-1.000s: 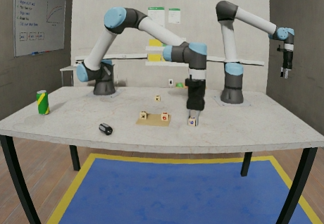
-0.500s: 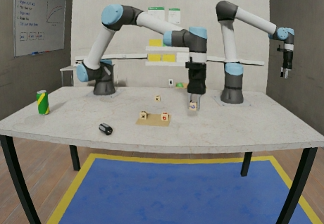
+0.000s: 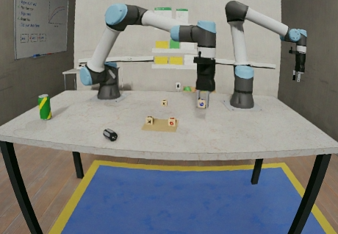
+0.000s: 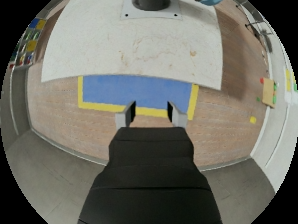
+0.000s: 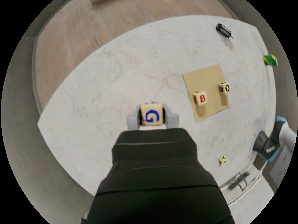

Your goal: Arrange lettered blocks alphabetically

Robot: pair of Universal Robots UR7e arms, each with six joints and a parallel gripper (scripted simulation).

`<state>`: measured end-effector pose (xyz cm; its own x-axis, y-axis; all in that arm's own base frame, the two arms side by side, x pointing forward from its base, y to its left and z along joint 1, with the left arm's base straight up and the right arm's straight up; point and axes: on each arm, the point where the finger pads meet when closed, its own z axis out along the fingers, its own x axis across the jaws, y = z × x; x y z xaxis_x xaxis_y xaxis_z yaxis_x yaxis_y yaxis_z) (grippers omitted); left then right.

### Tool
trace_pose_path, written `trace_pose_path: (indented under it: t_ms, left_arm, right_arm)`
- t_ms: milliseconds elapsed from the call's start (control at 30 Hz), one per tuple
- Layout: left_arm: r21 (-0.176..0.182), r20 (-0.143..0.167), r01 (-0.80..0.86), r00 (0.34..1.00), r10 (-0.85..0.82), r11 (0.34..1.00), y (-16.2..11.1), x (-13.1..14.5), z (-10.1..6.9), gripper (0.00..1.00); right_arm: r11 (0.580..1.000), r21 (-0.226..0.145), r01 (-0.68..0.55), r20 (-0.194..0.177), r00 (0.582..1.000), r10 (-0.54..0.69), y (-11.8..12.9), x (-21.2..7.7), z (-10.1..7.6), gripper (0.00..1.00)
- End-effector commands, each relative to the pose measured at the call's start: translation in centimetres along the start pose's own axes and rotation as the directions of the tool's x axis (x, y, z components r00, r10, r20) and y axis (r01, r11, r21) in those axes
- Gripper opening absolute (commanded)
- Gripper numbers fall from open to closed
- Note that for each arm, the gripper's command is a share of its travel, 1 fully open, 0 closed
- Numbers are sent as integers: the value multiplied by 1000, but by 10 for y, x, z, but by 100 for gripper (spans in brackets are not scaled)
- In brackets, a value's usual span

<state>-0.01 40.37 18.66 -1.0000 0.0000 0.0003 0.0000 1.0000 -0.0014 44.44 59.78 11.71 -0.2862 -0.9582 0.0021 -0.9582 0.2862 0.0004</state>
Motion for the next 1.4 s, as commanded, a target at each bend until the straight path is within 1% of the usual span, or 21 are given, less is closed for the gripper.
trace_pose_path:
  t_ms: [0, 233, 400, 633, 700, 833, 933, 1033, 1133, 1200, 1267, 1367]
  left_arm:
    - [-1, 0, 0, 1000, 0, 1000, 0, 0, 0, 100]
    - [-1, 0, 0, 1000, 0, 1000, 0, 0, 0, 100]
    - [-1, 0, 0, 1000, 0, 1000, 0, 0, 0, 100]
    - [-1, 0, 0, 1000, 0, 1000, 0, 0, 0, 100]
    - [-1, 0, 0, 1000, 0, 1000, 0, 0, 0, 100]
    - [-1, 0, 0, 1000, 0, 1000, 0, 0, 0, 100]
    - [-1, 0, 0, 1000, 0, 1000, 0, 0, 0, 100]
    - [-1, 0, 0, 1000, 0, 1000, 0, 0, 0, 100]
    - [-1, 0, 0, 1000, 0, 1000, 0, 0, 0, 100]
    - [-1, 0, 0, 1000, 0, 1000, 0, 0, 0, 100]
    - [-1, 0, 0, 1000, 0, 1000, 0, 0, 0, 100]
    - [-1, 0, 0, 1000, 0, 1000, 0, 0, 0, 100]
  right_arm:
    - [1000, 0, 0, 2, 1000, 0, 0, 0, -1, 57]
    - [1000, 0, 9, 2, 1000, -9, 0, 0, -2, 57]
    - [999, 0, 43, 2, 999, -43, -2, 2, -2, 57]
    - [989, 1, 146, 2, 989, -146, -6, 10, -3, 57]
    - [989, 1, 146, 2, 989, -146, -6, 10, -3, 57]
    - [972, 1, 236, 2, 972, -236, -9, 16, -4, 57]
    - [948, 1, 317, 2, 948, -317, -12, 22, -5, 57]
    - [914, 1, 406, 2, 914, -406, -15, 30, -6, 57]
    - [866, 1, 500, 2, 866, -500, -18, 38, -7, 57]
    - [826, 2, 564, 2, 826, -564, -19, 44, -8, 57]
    - [826, 2, 564, 2, 826, -564, -19, 44, -8, 57]
    - [754, 2, 657, 1, 754, -657, -22, 53, -8, 57]
